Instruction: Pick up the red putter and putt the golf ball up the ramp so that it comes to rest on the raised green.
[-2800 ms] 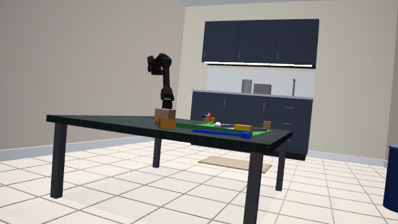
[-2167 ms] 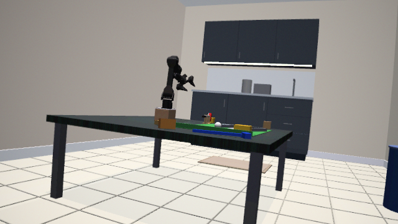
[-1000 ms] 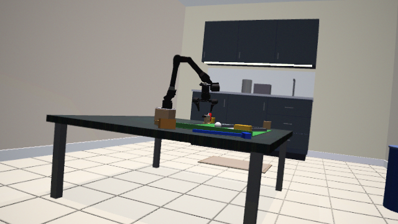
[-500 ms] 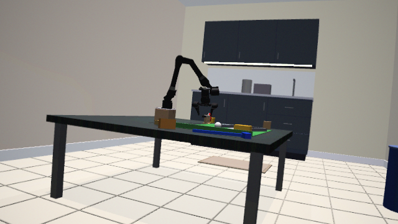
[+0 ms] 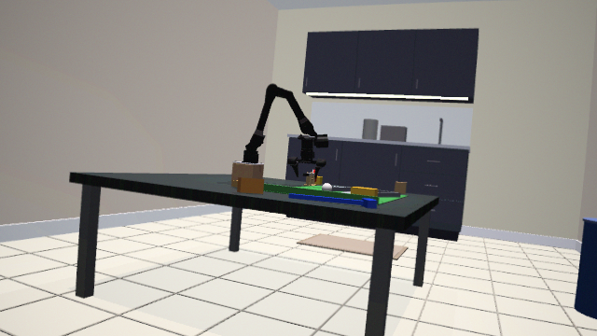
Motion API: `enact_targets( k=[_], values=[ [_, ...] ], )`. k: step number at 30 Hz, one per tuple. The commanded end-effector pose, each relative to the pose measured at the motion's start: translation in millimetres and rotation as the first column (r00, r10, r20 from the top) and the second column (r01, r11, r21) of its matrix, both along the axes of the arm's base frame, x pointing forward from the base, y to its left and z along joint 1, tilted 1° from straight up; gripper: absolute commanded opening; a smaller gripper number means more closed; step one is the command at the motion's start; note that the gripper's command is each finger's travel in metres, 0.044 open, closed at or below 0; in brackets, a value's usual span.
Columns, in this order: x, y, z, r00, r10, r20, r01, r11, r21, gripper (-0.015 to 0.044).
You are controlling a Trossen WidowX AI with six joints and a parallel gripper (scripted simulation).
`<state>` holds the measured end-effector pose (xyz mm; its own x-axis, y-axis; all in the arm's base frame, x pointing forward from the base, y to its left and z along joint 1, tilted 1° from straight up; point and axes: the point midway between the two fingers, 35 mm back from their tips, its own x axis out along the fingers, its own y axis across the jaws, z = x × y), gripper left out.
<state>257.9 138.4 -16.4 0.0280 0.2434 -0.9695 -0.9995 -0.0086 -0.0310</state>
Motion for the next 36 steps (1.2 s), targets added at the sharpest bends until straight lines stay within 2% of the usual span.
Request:
enact_targets(
  k=[1, 10, 25, 32, 36],
  values=[
    [-2.5, -0.8, -9.7, 1.0, 0.005, -0.011, -0.005, 1.0, -0.002, 0.044],
    [-2.6, -1.0, -16.8, 1.0, 0.005, -0.011, -0.005, 1.0, -0.002, 0.044],
    [-1.0, -0.7, -13.4, 1.0, 0.0, -0.004, 0.0, 1.0, -0.002, 0.0046],
    [-1.0, -0.7, -13.4, 1.0, 0.0, -0.004, 0.0, 1.0, -0.002, 0.0],
    [0.8, 0.3, -2.1, 1.0, 0.0, -0.004, 0.0, 1.0, -0.002, 0.0]
  ],
)
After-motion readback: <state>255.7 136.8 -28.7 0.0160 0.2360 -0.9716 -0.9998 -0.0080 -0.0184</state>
